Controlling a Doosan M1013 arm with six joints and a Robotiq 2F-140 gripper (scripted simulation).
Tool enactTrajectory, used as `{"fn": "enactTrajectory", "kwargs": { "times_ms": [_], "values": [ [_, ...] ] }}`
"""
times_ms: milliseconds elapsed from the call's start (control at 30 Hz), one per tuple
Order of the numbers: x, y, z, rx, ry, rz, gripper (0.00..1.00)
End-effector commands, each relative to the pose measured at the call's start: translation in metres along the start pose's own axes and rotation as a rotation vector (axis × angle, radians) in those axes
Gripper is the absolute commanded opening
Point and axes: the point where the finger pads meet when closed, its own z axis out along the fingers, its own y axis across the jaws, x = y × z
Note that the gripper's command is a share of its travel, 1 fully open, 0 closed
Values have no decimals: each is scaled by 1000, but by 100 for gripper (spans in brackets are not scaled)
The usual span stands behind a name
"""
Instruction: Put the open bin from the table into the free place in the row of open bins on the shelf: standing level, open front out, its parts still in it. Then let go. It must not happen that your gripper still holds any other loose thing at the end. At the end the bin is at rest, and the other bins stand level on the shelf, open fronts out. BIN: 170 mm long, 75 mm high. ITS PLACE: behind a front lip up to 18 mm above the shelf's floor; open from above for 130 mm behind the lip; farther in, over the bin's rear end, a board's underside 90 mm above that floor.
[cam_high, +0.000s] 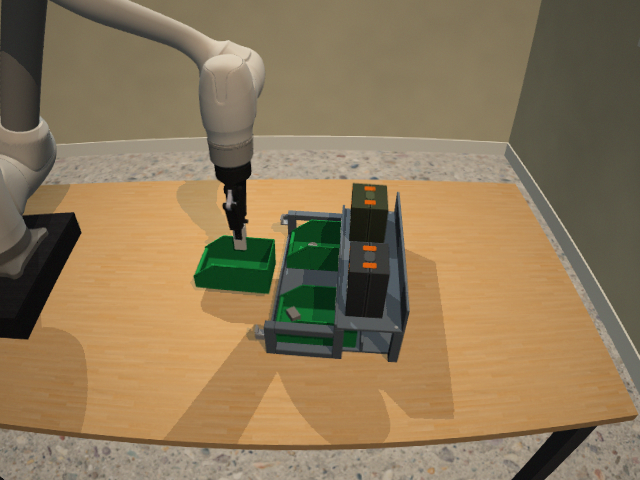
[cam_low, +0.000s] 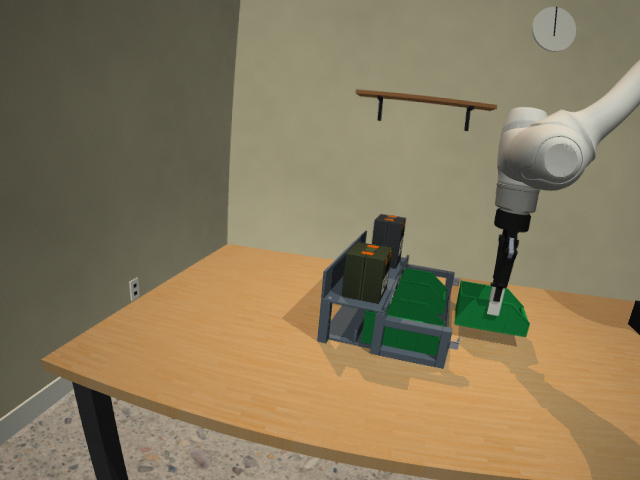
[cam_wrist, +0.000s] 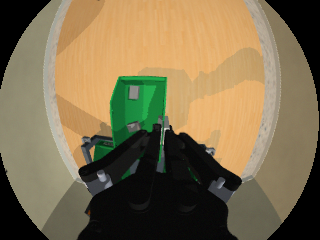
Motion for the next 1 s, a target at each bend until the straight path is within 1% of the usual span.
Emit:
{"fn": "enactTrajectory", "kwargs": {
  "times_ms": [0,567,967],
  "values": [
    [-2,-2,-1,1,2,-4,0],
    [-5,-2,-4,2,64,-4,0],
    [-11,-2,-8,4,157,-4,0]
  ]
}}
